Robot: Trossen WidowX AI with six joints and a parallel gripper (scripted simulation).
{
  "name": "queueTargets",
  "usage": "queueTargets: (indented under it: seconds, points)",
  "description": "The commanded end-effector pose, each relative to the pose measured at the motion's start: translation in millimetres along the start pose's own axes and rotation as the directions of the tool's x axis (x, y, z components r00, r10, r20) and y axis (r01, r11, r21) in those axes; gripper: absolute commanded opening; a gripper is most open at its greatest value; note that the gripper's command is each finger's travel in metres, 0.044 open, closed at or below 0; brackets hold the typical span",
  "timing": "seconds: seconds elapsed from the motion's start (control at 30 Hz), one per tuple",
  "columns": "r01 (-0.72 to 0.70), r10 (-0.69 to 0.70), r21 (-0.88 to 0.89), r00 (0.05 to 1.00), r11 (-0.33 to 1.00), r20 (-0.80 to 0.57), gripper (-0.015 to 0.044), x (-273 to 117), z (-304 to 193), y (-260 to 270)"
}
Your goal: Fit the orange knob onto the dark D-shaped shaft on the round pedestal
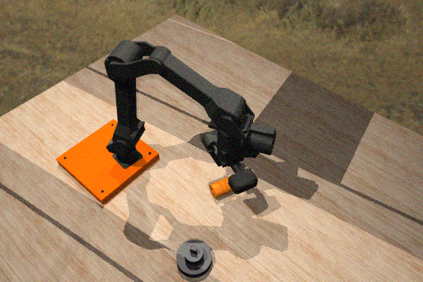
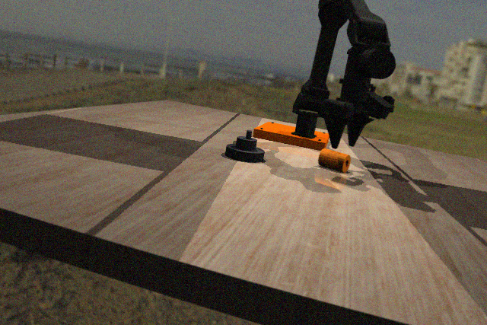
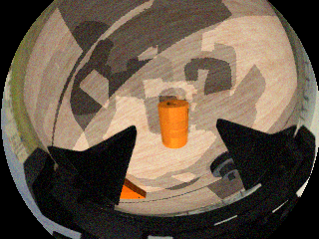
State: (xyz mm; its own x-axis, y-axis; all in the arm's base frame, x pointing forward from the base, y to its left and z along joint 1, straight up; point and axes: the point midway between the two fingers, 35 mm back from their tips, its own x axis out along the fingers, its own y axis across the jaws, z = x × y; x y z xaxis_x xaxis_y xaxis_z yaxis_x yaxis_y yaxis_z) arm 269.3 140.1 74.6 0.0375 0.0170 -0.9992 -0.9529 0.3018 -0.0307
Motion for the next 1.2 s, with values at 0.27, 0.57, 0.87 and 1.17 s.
queueTargets:
  seconds: [0.27,0.57,0.87,1.17]
  points:
    - [-0.005,0.005,-0.003,1.000,1.000,0.003,0.0440,19.0,0.8,0.4]
    - [-0.005,0.005,-0.003,1.000,1.000,0.003,0.0440,33.7,0.6,0.7]
    - [-0.005,0.005,-0.003,1.000,1.000,0.003,0.0414,44.0,0.1,1.3]
    - [-0.005,0.005,-0.003,1.000,1.000,0.003,0.0240,44.0,0.1,1.3]
